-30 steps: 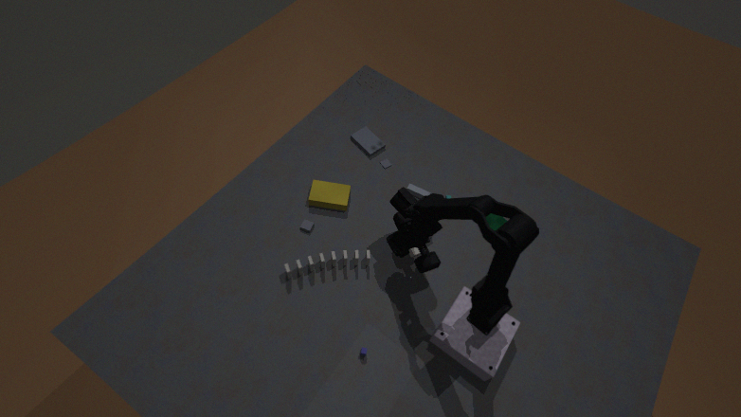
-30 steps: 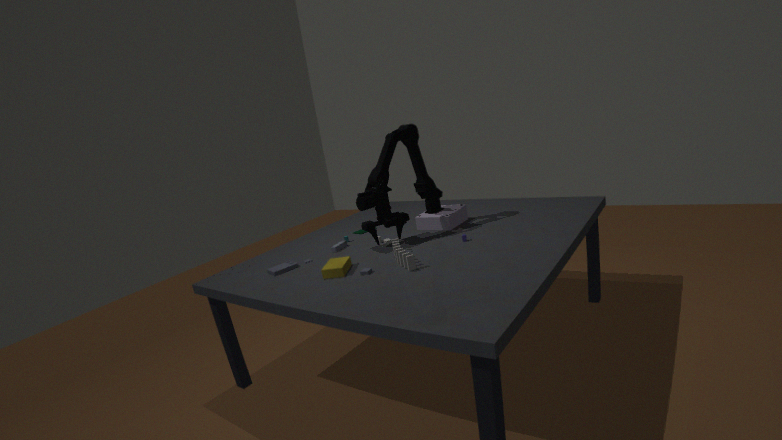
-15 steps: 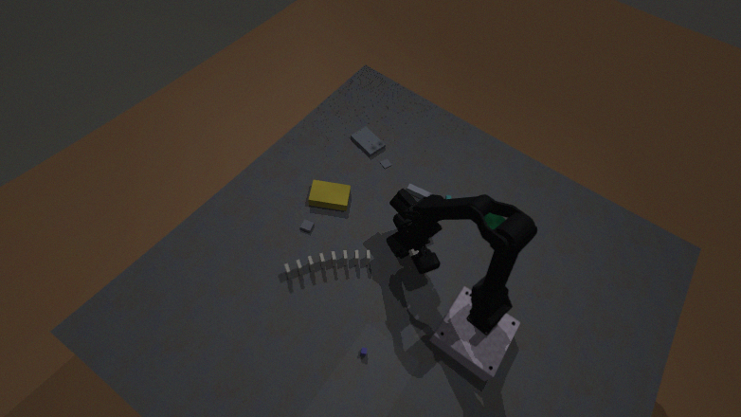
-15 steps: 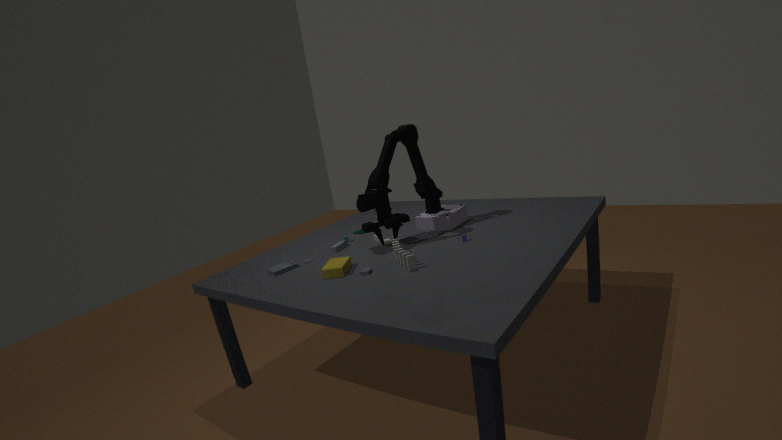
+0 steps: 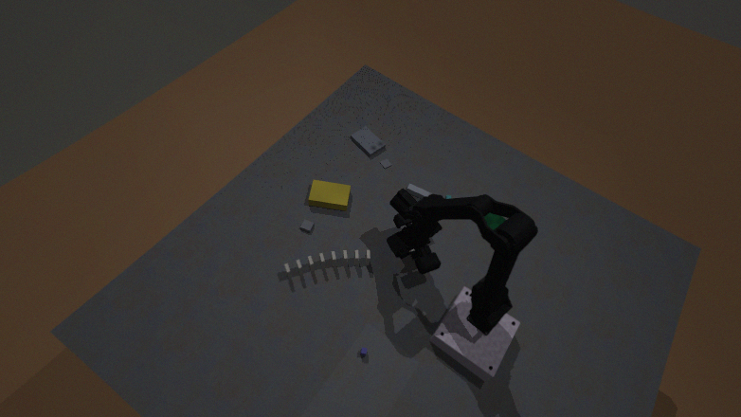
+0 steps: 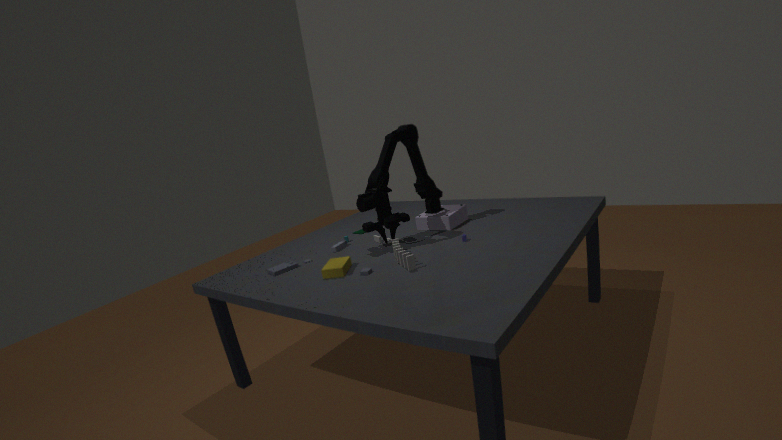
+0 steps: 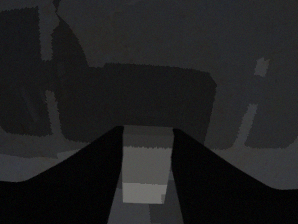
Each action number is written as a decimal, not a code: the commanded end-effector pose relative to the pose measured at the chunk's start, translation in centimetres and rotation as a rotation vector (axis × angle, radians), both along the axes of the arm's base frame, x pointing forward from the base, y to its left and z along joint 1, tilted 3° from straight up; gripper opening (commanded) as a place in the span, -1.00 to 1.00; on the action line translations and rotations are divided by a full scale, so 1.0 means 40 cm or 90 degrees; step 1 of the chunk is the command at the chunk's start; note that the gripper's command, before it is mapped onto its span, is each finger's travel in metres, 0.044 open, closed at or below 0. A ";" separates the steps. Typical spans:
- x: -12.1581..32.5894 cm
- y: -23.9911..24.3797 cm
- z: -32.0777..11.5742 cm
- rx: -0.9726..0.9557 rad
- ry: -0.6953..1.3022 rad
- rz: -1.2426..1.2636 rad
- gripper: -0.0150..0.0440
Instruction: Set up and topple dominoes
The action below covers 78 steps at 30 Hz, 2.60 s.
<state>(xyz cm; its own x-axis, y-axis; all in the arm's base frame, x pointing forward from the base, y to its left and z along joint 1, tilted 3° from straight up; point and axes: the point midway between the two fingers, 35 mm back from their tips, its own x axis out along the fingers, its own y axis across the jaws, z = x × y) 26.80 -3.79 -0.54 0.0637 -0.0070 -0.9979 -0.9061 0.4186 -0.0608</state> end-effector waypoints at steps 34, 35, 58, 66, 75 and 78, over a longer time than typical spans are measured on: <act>0.335 0.012 0.440 0.012 -0.016 -0.198 -0.13; 0.352 0.013 0.437 0.013 -0.016 -0.209 -0.13; 0.486 -0.004 0.352 0.184 -0.155 -0.313 -0.13; 0.530 -0.017 0.328 0.270 -0.220 -0.340 -0.13; 0.562 -0.033 0.314 0.367 -0.291 -0.354 -0.13; 0.568 -0.039 0.311 0.399 -0.313 -0.355 -0.13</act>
